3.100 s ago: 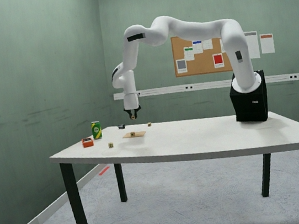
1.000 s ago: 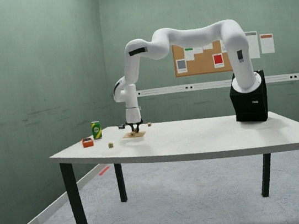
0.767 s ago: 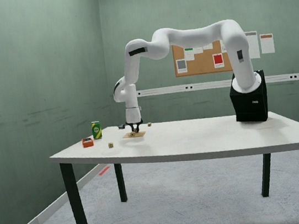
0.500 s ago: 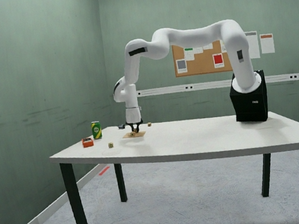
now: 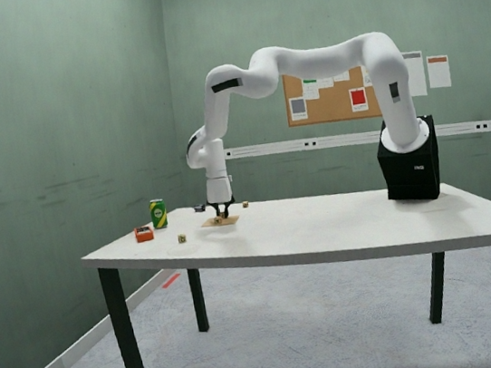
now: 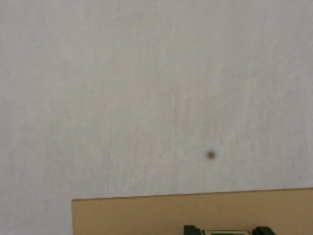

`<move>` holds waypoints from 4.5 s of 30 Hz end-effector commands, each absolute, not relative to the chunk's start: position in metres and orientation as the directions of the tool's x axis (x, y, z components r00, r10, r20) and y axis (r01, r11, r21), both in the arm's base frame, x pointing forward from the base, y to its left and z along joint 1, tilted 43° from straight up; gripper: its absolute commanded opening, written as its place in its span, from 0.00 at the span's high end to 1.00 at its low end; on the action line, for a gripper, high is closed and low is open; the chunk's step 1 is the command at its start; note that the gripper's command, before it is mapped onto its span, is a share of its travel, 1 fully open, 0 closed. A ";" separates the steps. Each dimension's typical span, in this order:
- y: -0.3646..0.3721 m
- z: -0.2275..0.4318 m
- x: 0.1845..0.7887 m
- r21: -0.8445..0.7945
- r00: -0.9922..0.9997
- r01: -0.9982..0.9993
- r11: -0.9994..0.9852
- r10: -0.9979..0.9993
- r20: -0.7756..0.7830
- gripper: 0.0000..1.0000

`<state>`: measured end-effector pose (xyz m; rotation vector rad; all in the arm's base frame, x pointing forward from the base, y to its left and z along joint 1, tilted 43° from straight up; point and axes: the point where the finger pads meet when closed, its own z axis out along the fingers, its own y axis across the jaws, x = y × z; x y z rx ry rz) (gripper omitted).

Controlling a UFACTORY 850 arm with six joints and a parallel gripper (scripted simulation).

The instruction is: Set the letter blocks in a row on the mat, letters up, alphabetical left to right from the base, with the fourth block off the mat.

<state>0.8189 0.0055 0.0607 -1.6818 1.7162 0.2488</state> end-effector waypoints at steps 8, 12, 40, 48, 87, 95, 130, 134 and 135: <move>0.005 0.061 0.820 -0.336 0.100 -0.932 0.135 -0.796 -0.596 0.77; 0.005 0.061 0.820 -0.336 0.100 -0.932 0.135 -0.796 -0.596 0.77; 0.005 0.061 0.820 -0.336 0.100 -0.932 0.135 -0.796 -0.596 0.77; 0.005 0.061 0.820 -0.336 0.100 -0.932 0.135 -0.796 -0.596 0.69; -0.030 0.104 0.799 -0.336 0.100 -0.932 0.135 -0.797 -0.596 0.57; -0.047 0.125 0.789 -0.336 0.100 -0.932 0.135 -0.797 -0.596 0.57; -0.051 0.124 0.789 -0.301 0.045 -0.936 0.181 -0.788 -0.615 0.00; -0.056 0.119 0.789 -0.238 -0.049 -0.936 0.259 -0.766 -0.641 0.00; -0.058 0.117 0.790 -0.216 -0.081 -0.934 0.285 -0.756 -0.649 0.00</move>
